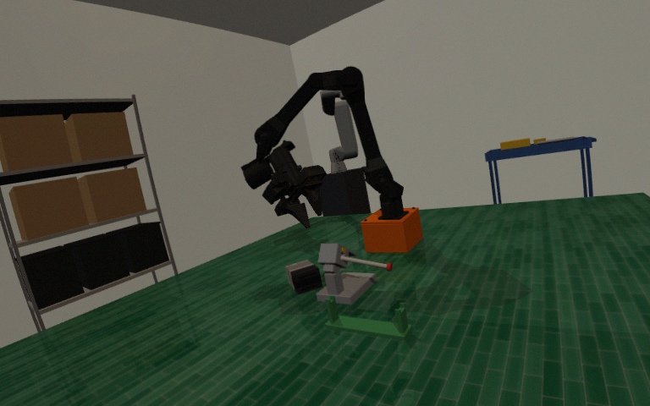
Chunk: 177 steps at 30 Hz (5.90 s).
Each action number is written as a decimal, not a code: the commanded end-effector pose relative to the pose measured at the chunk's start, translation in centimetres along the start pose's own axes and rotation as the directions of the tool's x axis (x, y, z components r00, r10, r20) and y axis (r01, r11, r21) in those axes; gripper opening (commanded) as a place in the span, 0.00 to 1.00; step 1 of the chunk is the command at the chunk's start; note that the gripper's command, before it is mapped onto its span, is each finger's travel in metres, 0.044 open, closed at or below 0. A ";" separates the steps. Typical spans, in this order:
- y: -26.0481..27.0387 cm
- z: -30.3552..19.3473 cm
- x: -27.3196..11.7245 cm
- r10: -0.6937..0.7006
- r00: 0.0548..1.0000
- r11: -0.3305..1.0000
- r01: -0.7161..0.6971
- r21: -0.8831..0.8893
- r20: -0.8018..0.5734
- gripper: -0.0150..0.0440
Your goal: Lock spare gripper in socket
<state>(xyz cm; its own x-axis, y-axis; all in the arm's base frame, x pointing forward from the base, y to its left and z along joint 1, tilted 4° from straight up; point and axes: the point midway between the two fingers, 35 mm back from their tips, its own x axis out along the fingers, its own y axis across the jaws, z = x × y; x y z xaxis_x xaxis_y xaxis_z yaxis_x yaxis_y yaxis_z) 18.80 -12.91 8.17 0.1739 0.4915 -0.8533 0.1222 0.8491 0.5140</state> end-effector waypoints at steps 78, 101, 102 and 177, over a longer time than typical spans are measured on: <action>18.2 4.8 19.1 -0.461 0.887 -0.251 -0.151 -0.956 -0.019 0.76; 18.2 4.8 19.1 -0.461 0.887 -0.251 -0.151 -0.956 -0.019 0.25; 18.2 4.8 19.1 -0.461 0.887 -0.251 -0.151 -0.956 -0.019 0.25; 24.2 3.5 20.0 -0.288 0.954 -0.228 -0.158 -0.961 -0.089 0.25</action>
<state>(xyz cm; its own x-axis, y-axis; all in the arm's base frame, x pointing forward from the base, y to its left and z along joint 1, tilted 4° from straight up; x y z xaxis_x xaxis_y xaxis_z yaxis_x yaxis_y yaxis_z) 28.60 16.54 3.77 0.0421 0.2441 -0.9688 -0.9941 -0.0872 -0.0652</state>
